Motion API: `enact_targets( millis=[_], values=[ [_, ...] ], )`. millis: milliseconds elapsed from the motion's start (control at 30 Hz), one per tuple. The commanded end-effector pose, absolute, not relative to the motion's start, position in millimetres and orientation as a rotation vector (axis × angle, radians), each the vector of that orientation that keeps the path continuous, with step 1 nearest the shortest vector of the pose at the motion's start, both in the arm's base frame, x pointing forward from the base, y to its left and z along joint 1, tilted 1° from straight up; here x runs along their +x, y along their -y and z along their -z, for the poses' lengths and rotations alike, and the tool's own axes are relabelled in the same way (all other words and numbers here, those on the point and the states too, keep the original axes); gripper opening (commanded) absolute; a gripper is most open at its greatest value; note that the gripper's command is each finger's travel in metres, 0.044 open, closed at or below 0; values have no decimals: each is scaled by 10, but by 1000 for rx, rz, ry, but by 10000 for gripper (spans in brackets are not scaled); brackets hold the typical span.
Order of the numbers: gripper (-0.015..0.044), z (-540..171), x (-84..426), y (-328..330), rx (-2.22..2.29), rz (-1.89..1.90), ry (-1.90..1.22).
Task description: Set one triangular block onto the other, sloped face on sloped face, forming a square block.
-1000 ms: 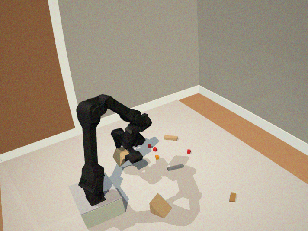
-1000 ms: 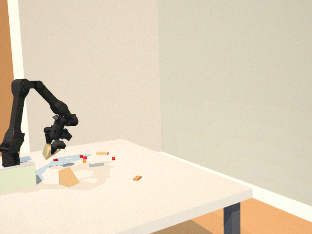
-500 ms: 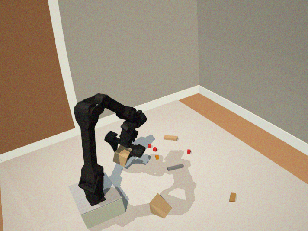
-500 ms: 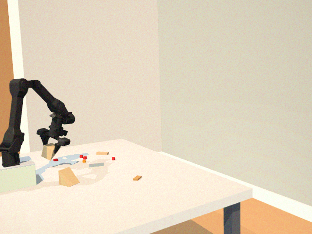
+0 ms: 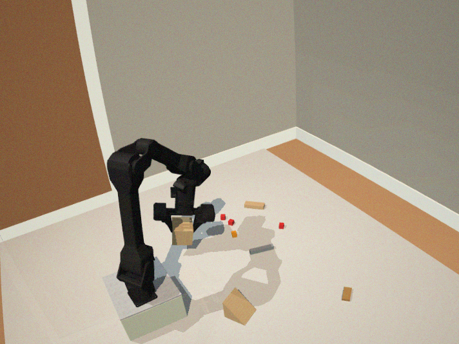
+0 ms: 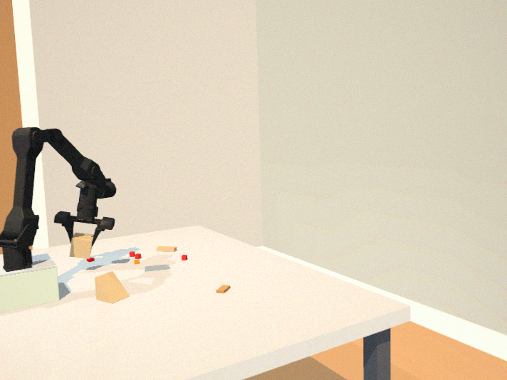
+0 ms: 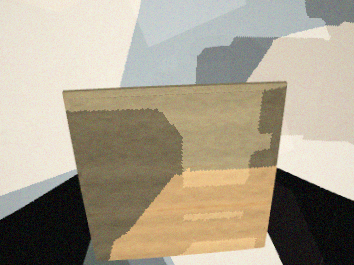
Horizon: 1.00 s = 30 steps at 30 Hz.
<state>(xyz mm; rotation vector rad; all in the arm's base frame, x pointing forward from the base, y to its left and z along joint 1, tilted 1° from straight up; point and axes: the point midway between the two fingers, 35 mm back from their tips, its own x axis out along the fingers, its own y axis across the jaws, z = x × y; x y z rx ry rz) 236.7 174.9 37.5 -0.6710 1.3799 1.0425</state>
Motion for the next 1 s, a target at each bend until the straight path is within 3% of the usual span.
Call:
enact_targets(
  millis=[0, 667, 967],
  values=[
    [0, -414, 2372, -1765, -825, -1128, -1302],
    [0, -510, 2389, -1815, -1455, -1459, -959],
    [0, -514, 2395, -1811, -1476, -1469, -947]
  ],
)
